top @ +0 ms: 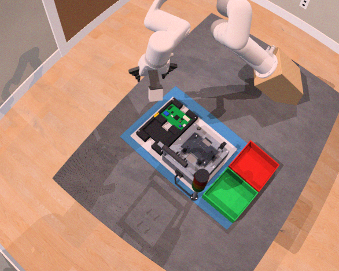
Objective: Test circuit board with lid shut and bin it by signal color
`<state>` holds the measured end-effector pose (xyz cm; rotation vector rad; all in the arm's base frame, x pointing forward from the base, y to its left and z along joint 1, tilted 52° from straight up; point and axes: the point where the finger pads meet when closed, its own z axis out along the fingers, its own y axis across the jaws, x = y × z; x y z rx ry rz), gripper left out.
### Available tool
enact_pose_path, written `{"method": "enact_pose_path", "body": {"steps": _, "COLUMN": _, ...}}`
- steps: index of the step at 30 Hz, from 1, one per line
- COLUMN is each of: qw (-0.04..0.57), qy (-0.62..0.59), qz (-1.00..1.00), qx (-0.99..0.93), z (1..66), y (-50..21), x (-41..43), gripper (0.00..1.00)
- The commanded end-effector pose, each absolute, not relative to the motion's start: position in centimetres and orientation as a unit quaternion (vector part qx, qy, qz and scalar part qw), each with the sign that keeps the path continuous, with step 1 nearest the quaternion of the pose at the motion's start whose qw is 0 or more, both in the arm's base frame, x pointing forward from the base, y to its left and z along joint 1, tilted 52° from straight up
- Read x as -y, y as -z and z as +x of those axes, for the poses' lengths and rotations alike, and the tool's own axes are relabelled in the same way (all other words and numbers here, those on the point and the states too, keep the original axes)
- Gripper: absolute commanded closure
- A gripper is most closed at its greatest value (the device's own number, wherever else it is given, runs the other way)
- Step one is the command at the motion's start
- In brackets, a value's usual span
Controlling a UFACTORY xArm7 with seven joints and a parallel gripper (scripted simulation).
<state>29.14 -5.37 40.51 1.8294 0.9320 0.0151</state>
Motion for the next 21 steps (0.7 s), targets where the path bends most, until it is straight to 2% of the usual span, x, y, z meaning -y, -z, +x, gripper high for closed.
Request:
{"method": "enact_pose_path", "body": {"steps": 1, "qw": 0.494, "qy": 0.008, "qz": 0.736, "qx": -0.462, "z": 28.1, "y": -40.5, "x": 1.0, "gripper": 0.0}}
{"method": "enact_pose_path", "body": {"steps": 14, "qw": 0.445, "qy": 0.039, "qz": 0.635, "qx": -0.63, "z": 23.8, "y": -39.5, "x": -7.3, "gripper": 0.0}}
{"method": "enact_pose_path", "body": {"steps": 21, "qw": 0.433, "qy": 0.047, "qz": 0.606, "qx": -0.666, "z": 22.4, "y": -39.2, "x": -9.0, "gripper": 0.0}}
